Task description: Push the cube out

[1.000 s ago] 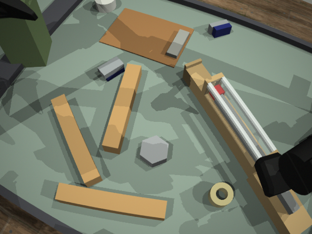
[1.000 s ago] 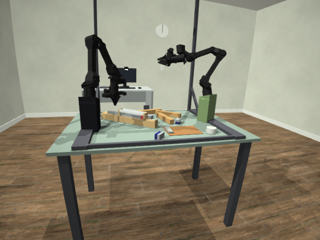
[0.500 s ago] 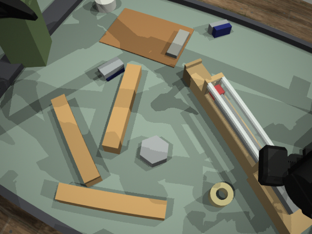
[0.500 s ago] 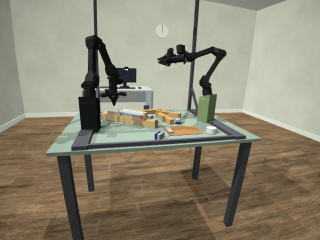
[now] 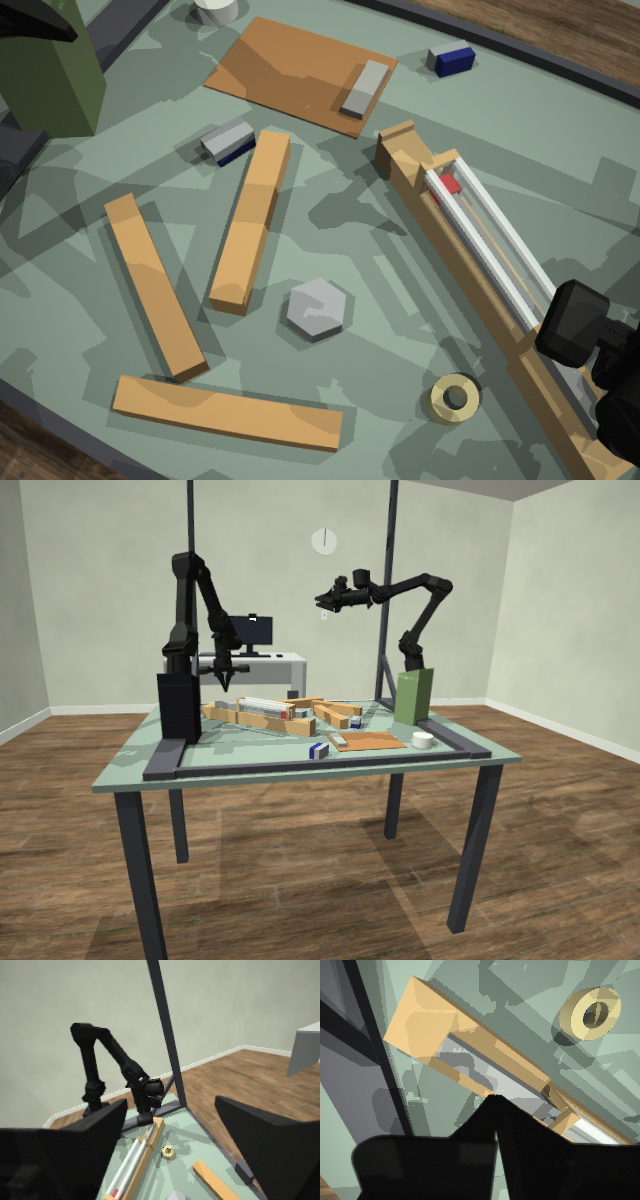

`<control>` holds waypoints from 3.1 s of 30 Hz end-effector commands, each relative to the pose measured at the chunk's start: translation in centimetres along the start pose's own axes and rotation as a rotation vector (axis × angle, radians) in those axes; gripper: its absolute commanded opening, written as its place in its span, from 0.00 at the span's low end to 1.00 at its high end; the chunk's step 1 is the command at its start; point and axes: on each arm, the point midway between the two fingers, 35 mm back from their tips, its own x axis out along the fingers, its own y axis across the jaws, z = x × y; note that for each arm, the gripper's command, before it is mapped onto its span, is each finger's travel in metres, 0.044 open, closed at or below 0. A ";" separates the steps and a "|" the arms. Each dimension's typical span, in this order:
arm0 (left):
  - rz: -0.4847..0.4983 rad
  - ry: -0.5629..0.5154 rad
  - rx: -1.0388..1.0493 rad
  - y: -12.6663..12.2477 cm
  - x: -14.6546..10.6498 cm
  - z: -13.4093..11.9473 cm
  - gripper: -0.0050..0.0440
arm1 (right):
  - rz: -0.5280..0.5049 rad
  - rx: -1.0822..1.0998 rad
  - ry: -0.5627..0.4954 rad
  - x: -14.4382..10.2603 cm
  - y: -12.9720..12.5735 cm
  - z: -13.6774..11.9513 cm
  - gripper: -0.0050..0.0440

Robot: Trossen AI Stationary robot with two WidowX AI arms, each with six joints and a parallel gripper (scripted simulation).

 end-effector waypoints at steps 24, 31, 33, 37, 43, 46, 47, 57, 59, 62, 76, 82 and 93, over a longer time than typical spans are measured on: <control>0.001 -0.018 0.003 0.0 -0.1 0.7 0.92 | -0.072 0.697 0.011 -0.3 1.7 1.8 0.10; 0.001 -0.018 0.003 0.0 -0.1 0.7 0.92 | -0.096 0.897 0.005 -0.3 2.3 2.2 0.10; 0.001 -0.018 0.003 0.0 -0.1 0.7 0.92 | -0.103 0.954 0.002 -0.2 2.5 2.3 0.10; 0.001 -0.018 0.003 0.0 -0.1 0.7 0.92 | -0.113 1.040 -0.003 -0.2 2.7 2.4 0.10; 0.001 -0.018 0.003 0.0 -0.1 0.7 0.92 | -0.127 1.185 -0.014 -0.3 3.1 2.6 0.10; 0.001 -0.018 0.003 0.0 -0.1 0.7 0.92 | -0.136 1.270 -0.023 -0.3 3.4 2.8 0.10; 0.001 -0.018 0.003 0.0 -0.1 0.7 0.92 | -0.140 1.298 -0.026 -0.3 3.5 2.9 0.10; 0.001 -0.018 0.003 0.0 -0.1 0.7 0.92 | -0.163 1.526 -0.056 -0.3 4.3 3.2 0.10; 0.001 -0.018 0.003 0.0 -0.1 0.7 0.92 | -0.166 1.584 -0.063 -0.3 4.4 3.3 0.10; 0.001 -0.018 0.003 0.0 -0.1 0.7 0.92 | -0.173 1.669 -0.078 -0.3 4.7 3.5 0.10; 0.001 -0.018 0.003 0.0 -0.1 0.7 0.92 | -0.190 2.009 -0.146 -0.4 5.8 4.0 0.10; 0.001 -0.018 0.003 0.0 -0.1 0.7 0.92 | -0.194 2.165 -0.186 -0.5 6.4 4.2 0.10; 0.001 -0.018 0.003 0.0 -0.1 0.7 0.92 | -0.191 2.135 -0.177 -0.2 6.3 4.2 0.10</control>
